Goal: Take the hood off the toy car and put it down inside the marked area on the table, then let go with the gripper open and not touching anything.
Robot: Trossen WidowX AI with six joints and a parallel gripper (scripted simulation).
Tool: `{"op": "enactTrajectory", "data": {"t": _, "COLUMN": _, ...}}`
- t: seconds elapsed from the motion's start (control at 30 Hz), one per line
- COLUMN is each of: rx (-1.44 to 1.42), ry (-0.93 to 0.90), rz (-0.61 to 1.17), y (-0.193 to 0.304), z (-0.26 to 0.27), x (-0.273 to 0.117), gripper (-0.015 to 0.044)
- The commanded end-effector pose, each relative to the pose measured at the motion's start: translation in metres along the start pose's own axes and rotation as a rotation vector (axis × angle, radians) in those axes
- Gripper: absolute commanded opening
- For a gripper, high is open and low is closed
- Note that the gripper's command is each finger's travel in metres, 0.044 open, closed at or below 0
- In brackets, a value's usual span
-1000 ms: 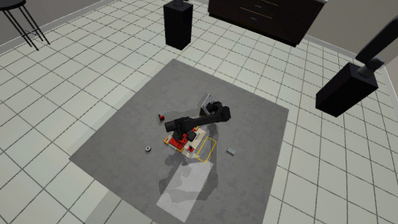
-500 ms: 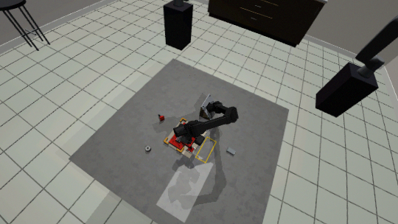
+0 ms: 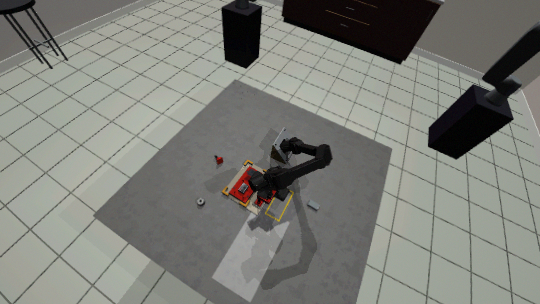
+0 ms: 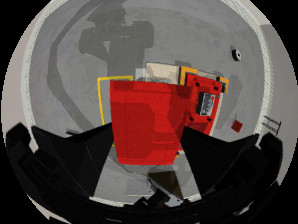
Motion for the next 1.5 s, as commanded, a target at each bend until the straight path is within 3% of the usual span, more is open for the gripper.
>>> {"op": "enactTrajectory", "data": {"t": 0.0, "rx": 0.005, "ry": -0.007, "rz": -0.001, "y": 0.003, "z": 0.016, "x": 0.000, "gripper": 0.0000}}
{"op": "enactTrajectory", "data": {"t": 0.57, "rx": 0.003, "ry": -0.017, "rz": 0.001, "y": 0.020, "z": 0.072, "x": 0.001, "gripper": 0.0000}}
{"op": "enactTrajectory", "data": {"t": 1.47, "rx": 0.003, "ry": -0.015, "rz": 0.001, "y": 0.019, "z": 0.072, "x": 0.015, "gripper": 0.0000}}
Point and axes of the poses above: the point midway between the two fingers, 35 mm back from their tips, its own x axis out along the fingers, its own z axis across the jaws, y = z × x, the point moved 9 cm from there along -x, back along the fingers, and after that the axes turned 10 degrees about -x, right-handed, at the moved point
